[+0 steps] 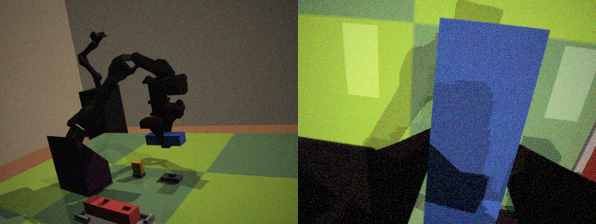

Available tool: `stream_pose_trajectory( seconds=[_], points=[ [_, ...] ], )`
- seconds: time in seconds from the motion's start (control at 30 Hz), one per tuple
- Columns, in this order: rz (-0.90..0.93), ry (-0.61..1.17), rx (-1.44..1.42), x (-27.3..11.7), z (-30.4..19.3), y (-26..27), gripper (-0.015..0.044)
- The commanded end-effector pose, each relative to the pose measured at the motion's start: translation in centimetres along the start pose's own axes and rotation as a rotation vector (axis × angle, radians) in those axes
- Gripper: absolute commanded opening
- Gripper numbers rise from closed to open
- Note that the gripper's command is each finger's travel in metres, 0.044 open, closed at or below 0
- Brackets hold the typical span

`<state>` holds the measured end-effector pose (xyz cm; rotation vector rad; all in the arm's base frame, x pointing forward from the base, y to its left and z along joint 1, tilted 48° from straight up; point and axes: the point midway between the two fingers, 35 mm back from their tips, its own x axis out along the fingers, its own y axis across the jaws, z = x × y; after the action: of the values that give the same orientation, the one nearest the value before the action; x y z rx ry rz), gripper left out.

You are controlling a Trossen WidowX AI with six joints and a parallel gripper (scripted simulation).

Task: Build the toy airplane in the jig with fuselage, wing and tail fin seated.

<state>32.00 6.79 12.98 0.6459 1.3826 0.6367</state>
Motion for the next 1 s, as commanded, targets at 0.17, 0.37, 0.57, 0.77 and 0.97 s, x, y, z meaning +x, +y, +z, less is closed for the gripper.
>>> stream_pose_trajectory(
  seconds=[0.17, 0.37, 0.57, 0.77, 0.97],
  points=[
    [-0.003, -0.002, -0.093, -0.2, 0.1, -1.5, 0.0000],
    [-0.011, -0.003, -0.187, 0.1, 0.2, -3.5, 0.0000],
    [-0.018, -0.002, -0.281, 0.3, 0.2, -5.5, 0.0000],
    [-0.024, -0.001, -0.377, 0.5, 0.0, -7.4, 0.0000],
    [-0.029, 0.002, -0.472, 0.7, -0.3, -9.3, 0.0000]
  ],
)
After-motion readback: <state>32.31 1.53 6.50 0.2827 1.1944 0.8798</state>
